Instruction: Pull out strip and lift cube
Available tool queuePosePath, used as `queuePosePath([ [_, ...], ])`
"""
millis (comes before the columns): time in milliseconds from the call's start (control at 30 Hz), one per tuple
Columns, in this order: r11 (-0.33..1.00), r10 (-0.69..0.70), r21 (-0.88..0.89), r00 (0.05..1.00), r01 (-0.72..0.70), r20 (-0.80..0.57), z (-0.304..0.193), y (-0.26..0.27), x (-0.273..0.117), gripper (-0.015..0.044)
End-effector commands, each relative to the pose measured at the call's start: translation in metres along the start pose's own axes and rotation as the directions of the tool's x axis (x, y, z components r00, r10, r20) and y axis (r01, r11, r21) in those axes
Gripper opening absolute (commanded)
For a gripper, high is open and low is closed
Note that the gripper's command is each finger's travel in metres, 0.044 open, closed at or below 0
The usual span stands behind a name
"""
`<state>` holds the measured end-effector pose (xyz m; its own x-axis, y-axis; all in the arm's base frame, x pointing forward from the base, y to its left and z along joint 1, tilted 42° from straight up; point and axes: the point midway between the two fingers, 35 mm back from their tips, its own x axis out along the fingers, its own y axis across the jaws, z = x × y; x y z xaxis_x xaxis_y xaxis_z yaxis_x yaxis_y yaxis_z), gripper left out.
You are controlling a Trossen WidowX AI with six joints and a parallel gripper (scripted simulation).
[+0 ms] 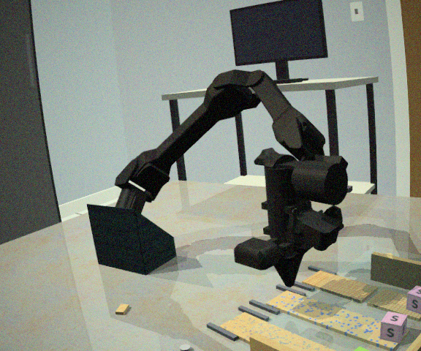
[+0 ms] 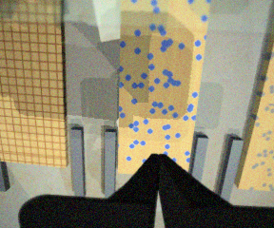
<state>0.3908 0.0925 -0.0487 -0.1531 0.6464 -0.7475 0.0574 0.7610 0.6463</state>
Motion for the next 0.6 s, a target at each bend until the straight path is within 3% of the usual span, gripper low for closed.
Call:
queuePosePath([
  [0,1.0,0.004,0.008,1.0,-0.004,-0.005,-0.002,0.0,0.007,0.0],
  [567,1.0,0.006,0.008,1.0,-0.006,-0.005,-0.003,0.0,0.03,0.0],
])
